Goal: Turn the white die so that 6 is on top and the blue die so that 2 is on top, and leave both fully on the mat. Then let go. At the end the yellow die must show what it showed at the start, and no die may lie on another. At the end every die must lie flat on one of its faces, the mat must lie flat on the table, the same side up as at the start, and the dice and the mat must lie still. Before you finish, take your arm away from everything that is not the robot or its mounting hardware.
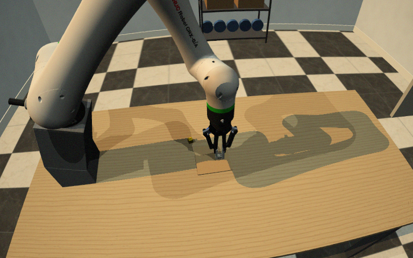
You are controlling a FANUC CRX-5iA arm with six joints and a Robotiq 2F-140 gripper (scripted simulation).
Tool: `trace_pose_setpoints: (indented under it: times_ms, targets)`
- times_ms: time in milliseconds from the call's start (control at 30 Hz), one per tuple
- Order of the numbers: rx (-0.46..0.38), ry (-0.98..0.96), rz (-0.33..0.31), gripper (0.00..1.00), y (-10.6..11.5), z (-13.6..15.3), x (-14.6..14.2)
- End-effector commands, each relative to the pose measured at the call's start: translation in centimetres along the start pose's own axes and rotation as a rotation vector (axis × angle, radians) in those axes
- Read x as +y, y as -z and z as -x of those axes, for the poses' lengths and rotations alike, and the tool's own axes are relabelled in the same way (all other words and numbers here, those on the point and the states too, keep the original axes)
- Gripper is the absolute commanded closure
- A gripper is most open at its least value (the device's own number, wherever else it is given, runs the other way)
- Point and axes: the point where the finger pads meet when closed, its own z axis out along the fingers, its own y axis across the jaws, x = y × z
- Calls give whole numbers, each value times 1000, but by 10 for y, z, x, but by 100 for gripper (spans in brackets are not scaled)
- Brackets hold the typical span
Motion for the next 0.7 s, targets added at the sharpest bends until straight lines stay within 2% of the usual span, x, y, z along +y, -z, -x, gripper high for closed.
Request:
trace_pose_setpoints:
  times_ms: [0, 667]
  targets:
    - [0, 0, 0, 91, 0, 0, 0]
    - [0, 0, 0, 91, -3, 0, 0]
